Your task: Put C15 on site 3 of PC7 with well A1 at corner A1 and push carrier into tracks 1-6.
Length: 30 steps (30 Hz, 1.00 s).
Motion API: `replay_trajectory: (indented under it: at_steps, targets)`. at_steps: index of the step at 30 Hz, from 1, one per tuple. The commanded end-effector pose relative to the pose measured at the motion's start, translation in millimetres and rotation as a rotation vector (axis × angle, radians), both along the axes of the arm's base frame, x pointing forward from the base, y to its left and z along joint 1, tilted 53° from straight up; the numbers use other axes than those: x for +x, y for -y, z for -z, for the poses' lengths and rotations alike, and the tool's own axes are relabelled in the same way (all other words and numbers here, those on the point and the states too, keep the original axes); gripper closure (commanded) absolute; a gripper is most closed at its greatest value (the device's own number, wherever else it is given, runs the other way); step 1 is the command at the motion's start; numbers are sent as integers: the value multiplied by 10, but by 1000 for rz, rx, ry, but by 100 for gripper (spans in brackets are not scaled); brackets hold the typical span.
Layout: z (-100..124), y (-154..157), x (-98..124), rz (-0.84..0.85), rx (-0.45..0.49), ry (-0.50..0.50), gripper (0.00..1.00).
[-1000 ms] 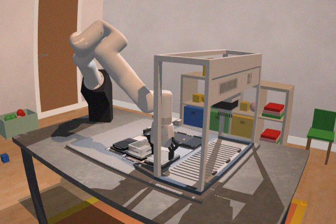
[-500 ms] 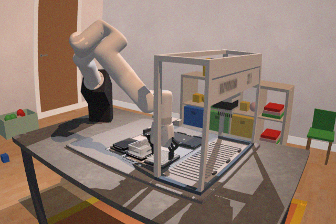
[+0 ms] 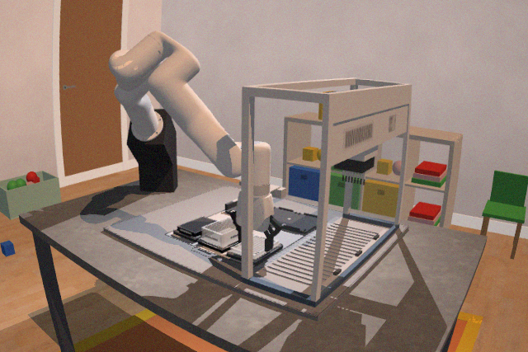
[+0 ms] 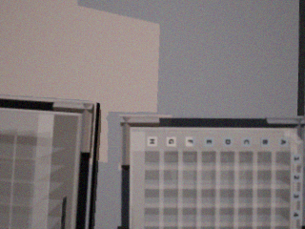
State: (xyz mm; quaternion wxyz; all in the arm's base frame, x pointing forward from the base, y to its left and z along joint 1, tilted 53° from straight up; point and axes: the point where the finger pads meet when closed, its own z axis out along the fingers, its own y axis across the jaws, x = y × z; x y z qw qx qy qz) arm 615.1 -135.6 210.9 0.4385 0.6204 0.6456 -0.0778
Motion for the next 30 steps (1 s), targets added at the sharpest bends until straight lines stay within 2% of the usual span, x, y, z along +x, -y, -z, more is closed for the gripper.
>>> replay_trajectory:
  at_steps: [1, 30]
  targets:
    - [-16, -10, 7, -2, 0, 3, 100]
    - [-60, -57, -28, -2, 0, 3, 100]
